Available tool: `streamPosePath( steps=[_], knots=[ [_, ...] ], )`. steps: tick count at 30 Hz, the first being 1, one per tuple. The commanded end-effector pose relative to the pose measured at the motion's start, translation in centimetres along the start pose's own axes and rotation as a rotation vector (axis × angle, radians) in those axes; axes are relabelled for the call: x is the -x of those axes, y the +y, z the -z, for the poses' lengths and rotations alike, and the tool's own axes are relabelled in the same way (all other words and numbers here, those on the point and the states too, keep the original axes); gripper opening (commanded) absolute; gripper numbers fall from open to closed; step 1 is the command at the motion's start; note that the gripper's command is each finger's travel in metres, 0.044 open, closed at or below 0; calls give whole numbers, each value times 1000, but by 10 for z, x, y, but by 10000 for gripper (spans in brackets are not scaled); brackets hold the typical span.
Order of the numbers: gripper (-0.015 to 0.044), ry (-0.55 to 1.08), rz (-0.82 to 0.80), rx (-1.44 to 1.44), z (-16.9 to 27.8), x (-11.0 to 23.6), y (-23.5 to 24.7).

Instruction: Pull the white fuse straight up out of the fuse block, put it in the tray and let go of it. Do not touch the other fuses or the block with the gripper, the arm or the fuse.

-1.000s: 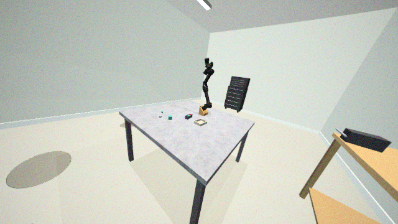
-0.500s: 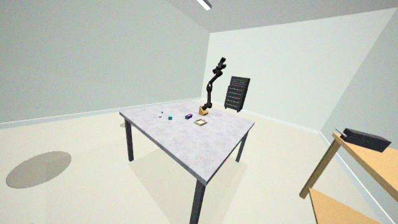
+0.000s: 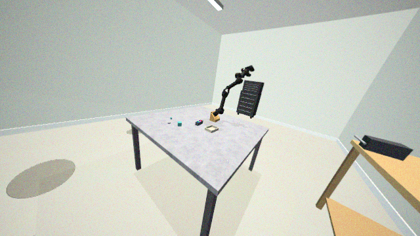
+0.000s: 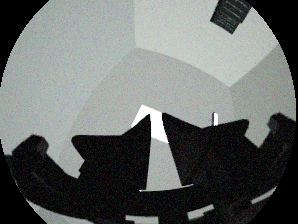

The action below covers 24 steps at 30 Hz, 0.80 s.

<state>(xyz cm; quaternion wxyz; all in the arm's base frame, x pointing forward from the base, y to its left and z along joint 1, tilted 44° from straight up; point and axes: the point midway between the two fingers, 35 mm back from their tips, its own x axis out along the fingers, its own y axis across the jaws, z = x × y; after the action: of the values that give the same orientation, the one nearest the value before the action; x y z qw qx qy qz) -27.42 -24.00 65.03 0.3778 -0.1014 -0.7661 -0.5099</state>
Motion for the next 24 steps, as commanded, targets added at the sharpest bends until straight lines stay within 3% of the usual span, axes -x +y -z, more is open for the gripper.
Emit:
streamPosePath(
  steps=[1,11,24],
  knots=[
    [69,-18,-92,-83,-16,4,34],
    [69,5,-416,-352,-57,43,153],
    [69,115,-962,-627,-109,169,318]
  ],
)
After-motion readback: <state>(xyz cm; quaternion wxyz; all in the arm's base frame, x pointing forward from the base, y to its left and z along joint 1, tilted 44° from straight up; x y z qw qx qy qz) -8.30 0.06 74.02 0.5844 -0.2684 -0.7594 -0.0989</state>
